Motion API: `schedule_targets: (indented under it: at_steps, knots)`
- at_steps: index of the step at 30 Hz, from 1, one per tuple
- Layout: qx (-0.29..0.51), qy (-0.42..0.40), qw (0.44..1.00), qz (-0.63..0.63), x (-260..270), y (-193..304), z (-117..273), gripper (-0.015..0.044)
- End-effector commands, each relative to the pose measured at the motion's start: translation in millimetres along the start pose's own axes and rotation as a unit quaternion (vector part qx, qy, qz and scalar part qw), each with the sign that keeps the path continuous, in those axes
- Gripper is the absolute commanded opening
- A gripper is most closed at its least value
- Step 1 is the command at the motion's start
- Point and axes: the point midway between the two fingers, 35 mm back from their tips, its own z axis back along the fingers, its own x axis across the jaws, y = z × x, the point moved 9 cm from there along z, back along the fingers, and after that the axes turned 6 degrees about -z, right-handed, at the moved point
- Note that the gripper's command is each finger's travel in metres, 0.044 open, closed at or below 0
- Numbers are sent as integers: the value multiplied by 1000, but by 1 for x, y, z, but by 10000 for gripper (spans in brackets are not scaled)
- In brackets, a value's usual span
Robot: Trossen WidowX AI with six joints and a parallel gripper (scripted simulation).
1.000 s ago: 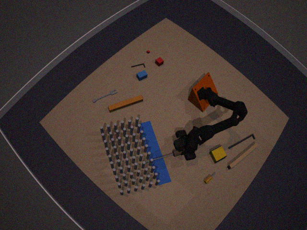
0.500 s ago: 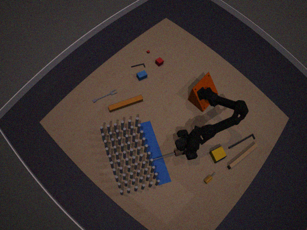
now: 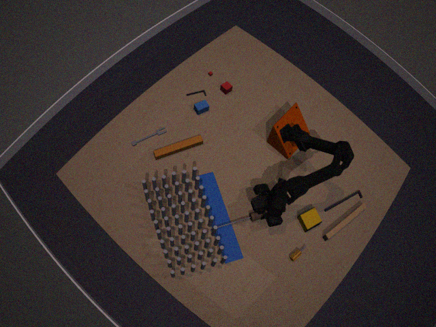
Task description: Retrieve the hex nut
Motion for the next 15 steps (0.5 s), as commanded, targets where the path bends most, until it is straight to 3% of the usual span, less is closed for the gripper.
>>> schedule_targets:
  at_steps: [1, 15]
  knots:
    - [-3, 1, 1000, -1, -1, 2, 1, 0]
    - [-3, 1, 1000, -1, -2, 10, 3, 0]
